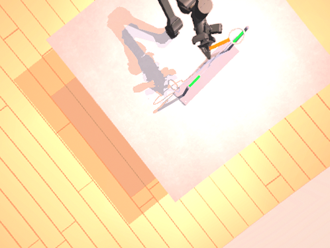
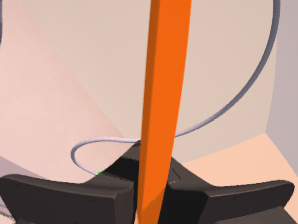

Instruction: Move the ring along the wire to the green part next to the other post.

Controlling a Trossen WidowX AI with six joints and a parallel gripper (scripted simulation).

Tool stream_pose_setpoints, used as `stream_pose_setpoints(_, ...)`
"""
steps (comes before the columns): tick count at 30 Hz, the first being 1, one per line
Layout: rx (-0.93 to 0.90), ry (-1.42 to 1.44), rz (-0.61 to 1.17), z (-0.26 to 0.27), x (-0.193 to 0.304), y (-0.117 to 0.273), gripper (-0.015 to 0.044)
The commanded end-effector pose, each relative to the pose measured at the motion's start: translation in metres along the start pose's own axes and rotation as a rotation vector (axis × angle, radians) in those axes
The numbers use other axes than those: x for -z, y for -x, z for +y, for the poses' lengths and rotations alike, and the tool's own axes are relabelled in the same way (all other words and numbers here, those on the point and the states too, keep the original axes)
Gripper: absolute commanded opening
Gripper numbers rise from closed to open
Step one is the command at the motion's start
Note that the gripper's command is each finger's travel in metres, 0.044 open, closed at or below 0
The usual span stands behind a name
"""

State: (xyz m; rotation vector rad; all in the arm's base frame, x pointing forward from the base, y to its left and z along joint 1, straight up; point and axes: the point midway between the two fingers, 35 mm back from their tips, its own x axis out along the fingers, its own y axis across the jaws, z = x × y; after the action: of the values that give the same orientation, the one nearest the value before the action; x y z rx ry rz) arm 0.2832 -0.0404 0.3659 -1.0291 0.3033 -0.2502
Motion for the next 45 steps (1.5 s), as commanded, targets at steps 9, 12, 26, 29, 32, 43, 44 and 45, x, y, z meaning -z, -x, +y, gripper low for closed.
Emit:
stream_pose_setpoints(9,0.072,0.136,-0.014,-0.006,0.001,0.0,-0.015)
stream_pose_setpoints(12,0.091,0.17,-0.018,-0.008,0.0,0.0,-0.015)
stream_pose_setpoints(26,0.175,0.332,-0.038,-0.016,-0.002,0.0,-0.015)
stream_pose_setpoints(29,0.193,0.367,-0.042,-0.018,-0.003,0.0,-0.015)
stream_pose_setpoints(32,0.211,0.401,-0.047,-0.019,-0.003,0.0,-0.015)
stream_pose_setpoints(43,0.278,0.529,-0.062,-0.025,-0.006,0.001,-0.015)
stream_pose_setpoints(44,0.284,0.54,-0.063,-0.025,-0.006,0.001,-0.015)
stream_pose_setpoints(45,0.29,0.552,-0.065,-0.026,-0.007,0.001,-0.015)
